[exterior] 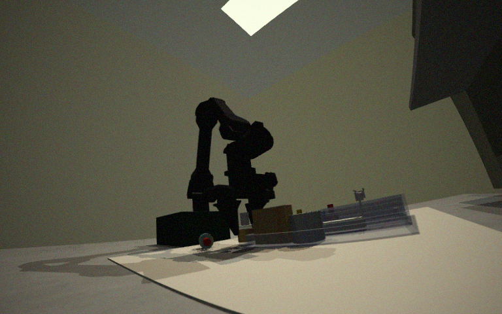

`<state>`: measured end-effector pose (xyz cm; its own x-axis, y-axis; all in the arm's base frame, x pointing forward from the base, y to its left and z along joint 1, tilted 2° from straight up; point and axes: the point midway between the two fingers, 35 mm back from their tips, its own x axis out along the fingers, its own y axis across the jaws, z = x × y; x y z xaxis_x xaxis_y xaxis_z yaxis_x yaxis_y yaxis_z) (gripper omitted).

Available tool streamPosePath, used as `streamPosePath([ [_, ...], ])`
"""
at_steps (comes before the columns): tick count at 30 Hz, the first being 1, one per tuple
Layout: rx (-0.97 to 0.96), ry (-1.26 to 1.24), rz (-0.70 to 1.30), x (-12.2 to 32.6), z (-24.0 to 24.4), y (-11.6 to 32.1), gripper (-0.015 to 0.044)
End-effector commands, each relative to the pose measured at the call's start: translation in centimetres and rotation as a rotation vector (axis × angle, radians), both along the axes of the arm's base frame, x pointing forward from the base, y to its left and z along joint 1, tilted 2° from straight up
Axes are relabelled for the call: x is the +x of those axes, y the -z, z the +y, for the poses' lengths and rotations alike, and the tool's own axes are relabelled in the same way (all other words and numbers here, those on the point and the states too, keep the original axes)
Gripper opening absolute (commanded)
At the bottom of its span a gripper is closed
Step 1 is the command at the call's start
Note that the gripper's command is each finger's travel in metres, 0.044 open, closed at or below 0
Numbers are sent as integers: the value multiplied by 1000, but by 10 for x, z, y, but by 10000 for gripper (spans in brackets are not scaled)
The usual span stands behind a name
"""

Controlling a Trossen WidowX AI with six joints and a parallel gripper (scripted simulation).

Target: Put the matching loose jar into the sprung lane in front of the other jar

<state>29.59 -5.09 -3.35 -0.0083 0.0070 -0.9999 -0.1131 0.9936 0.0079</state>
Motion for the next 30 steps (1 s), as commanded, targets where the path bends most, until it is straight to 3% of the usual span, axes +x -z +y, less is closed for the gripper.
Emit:
streamPosePath([
  [1, -3, -4, 2, -1, 0, 1, 204],
  [3, -3, -4, 2, -1, 0, 1, 151],
  [8, -3, -4, 2, -1, 0, 1, 118],
  [13, -1, 45, 39, -17, -11, 0, 0],
  [30, -4, 3, 7, -1, -13, -96, 0],
])
